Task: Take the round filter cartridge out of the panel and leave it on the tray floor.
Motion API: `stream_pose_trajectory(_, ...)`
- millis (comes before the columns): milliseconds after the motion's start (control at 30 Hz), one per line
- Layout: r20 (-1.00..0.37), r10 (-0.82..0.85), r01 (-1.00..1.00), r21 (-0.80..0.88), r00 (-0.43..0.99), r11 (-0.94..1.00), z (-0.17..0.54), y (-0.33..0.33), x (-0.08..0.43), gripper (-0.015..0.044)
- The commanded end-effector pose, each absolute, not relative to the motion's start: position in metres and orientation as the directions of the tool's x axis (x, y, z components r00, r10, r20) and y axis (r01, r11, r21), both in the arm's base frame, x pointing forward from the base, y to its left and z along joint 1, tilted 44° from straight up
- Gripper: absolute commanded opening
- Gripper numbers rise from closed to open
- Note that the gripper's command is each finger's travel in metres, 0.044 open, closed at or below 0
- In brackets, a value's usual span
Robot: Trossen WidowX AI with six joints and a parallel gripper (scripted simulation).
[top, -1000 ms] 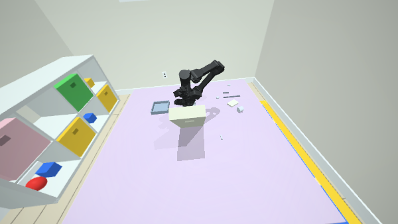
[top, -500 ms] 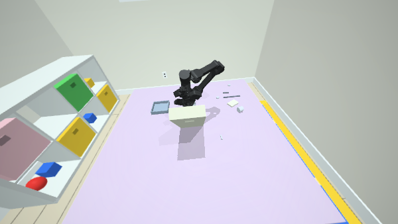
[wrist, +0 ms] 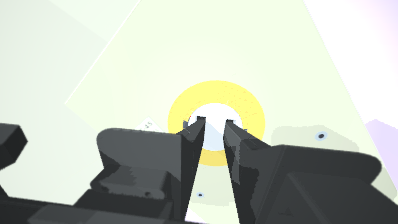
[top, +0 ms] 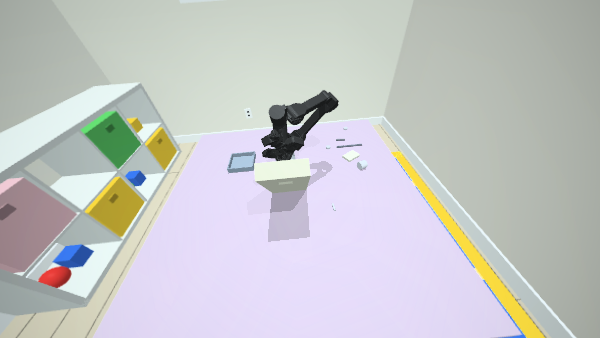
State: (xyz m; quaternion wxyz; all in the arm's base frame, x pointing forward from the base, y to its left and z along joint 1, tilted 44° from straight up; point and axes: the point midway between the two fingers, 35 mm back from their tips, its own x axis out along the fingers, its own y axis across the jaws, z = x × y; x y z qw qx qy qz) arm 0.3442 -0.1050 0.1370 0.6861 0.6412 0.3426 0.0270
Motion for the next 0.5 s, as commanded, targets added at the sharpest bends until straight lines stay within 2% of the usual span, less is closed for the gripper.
stream_pose_trajectory(0,-0.446,0.469,0.407,0.894,0.763,0.187,0.142,-0.119,0.329,0.0)
stream_pose_trajectory(467,-0.449,0.474,0.404,0.893,0.758,0.199,0.167,-0.14,0.29,0.0)
